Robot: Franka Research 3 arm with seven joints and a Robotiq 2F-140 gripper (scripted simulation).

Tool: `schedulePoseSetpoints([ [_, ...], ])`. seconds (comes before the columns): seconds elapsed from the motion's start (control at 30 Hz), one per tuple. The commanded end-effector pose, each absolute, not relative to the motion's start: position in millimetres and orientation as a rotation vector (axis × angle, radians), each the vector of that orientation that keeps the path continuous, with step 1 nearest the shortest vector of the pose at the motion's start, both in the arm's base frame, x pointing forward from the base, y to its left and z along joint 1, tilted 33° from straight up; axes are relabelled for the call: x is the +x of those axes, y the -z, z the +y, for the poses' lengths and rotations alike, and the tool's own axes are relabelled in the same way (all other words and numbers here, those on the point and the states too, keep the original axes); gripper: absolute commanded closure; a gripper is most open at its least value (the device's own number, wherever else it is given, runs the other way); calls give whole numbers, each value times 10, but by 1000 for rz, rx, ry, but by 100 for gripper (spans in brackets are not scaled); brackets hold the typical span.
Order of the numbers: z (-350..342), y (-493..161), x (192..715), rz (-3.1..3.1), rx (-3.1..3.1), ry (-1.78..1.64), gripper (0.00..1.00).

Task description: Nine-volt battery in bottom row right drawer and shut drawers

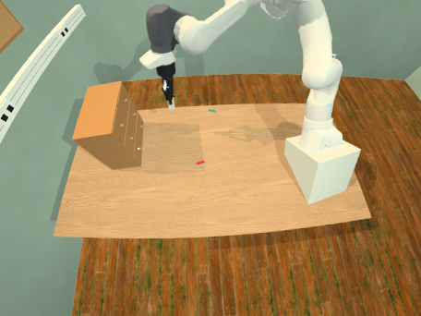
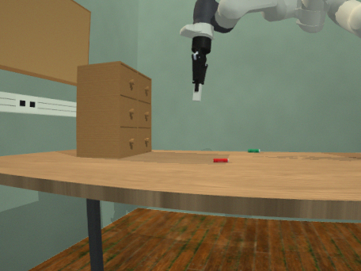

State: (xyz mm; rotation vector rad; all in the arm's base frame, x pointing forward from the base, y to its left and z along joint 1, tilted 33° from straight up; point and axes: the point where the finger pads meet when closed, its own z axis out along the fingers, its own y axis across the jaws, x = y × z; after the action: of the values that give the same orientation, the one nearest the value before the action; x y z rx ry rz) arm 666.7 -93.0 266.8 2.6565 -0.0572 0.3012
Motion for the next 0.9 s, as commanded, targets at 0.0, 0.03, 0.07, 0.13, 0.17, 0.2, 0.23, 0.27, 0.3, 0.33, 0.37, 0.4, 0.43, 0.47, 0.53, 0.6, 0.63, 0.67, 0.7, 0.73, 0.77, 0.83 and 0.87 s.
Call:
schedulePoseSetpoints([
  [0.0, -968, -2691, 6611, 10, 2647, -257, 90],
  [0.03, -974, -2704, 6602, 15, 2644, -253, 90],
  [0.07, -979, -2717, 6593, 21, 2641, -248, 90],
  [0.13, -989, -2742, 6576, 32, 2636, -239, 90],
  [0.17, -993, -2754, 6568, 37, 2633, -234, 90],
  [0.2, -998, -2766, 6559, 42, 2630, -230, 90],
  [0.23, -1003, -2778, 6551, 46, 2628, -226, 90],
  [0.27, -1007, -2790, 6543, 51, 2625, -221, 90],
  [0.3, -1012, -2801, 6535, 55, 2623, -217, 90],
  [0.33, -1016, -2812, 6528, 60, 2620, -213, 90],
  [0.37, -1020, -2822, 6520, 64, 2618, -210, 90],
  [0.4, -1024, -2833, 6513, 68, 2616, -206, 90],
  [0.43, -1028, -2843, 6506, 72, 2613, -202, 90],
  [0.47, -1031, -2853, 6499, 76, 2611, -199, 90],
  [0.53, -1035, -2862, 6492, 80, 2609, -195, 90],
  [0.6, -1039, -2872, 6486, 83, 2607, -192, 90],
  [0.63, -1042, -2881, 6479, 87, 2605, -189, 90],
  [0.67, -1045, -2890, 6473, 90, 2603, -186, 90],
  [0.7, -1049, -2898, 6467, 93, 2601, -183, 90],
  [0.73, -1052, -2906, 6461, 96, 2600, -180, 90],
  [0.77, -1055, -2914, 6456, 99, 2598, -177, 90],
  [0.83, -1060, -2929, 6445, 105, 2595, -172, 90],
  [0.87, -1063, -2936, 6440, 107, 2593, -169, 90],
])
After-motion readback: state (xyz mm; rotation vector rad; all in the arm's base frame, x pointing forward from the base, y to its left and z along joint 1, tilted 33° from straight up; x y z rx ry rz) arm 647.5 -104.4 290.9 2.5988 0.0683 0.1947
